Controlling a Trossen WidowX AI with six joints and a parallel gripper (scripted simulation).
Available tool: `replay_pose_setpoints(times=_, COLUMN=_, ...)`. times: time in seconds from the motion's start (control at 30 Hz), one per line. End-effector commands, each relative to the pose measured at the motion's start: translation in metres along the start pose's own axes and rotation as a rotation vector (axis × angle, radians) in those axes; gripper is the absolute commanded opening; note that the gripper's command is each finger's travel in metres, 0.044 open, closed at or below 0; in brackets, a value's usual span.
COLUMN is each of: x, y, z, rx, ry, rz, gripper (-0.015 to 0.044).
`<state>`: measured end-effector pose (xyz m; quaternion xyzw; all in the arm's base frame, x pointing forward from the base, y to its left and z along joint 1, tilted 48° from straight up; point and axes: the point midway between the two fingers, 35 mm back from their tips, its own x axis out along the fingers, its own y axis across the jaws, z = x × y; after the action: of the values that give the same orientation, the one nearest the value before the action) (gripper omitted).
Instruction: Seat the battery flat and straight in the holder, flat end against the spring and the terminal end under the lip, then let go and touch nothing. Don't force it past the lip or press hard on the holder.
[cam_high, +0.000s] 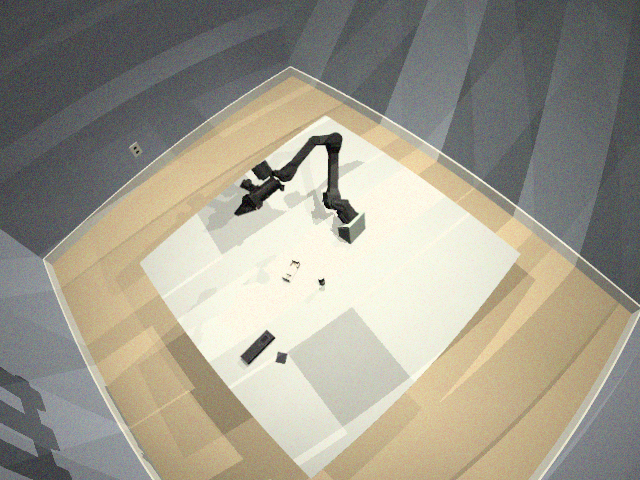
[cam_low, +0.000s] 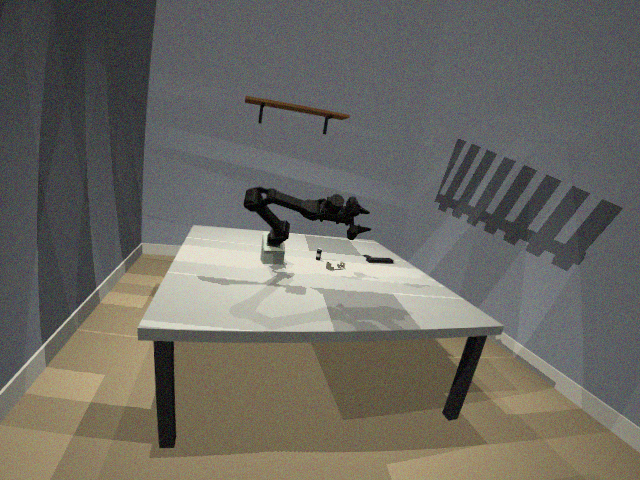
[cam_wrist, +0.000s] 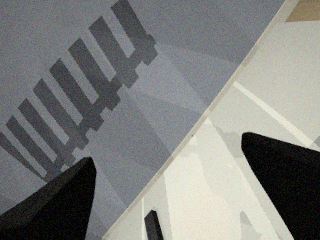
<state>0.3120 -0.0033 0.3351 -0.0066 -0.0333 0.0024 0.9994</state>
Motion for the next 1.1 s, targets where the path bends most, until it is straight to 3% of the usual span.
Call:
replay_pose_setpoints(times=0.0, x=0.002, y=0.001, z=-0.003, rx=0.003, ry=0.013, rz=0.000, gripper=0.0374)
replay_pose_setpoints(times=0.23, x=0.037, y=0.033, z=-0.113, rx=0.032, ry=0.520, rz=-0.031, gripper=0.0190)
replay_pose_setpoints(times=0.47, x=0.020, y=0.068, z=-0.221, rx=-0.148, ry=1.025, rz=-0.108, gripper=0.0006)
replay_pose_setpoints(times=0.8, x=-0.046, y=0.091, z=-0.304, rx=-0.775, ry=1.511, rz=-0.256, gripper=0.0000)
replay_pose_setpoints(times=0.9, x=-0.058, y=0.094, z=-0.312, rx=-0.970, ry=1.563, rz=-0.287, gripper=0.0000)
replay_pose_setpoints(times=1.07, x=-0.059, y=0.094, z=-0.312, rx=-0.984, ry=1.566, rz=-0.289, gripper=0.0000)
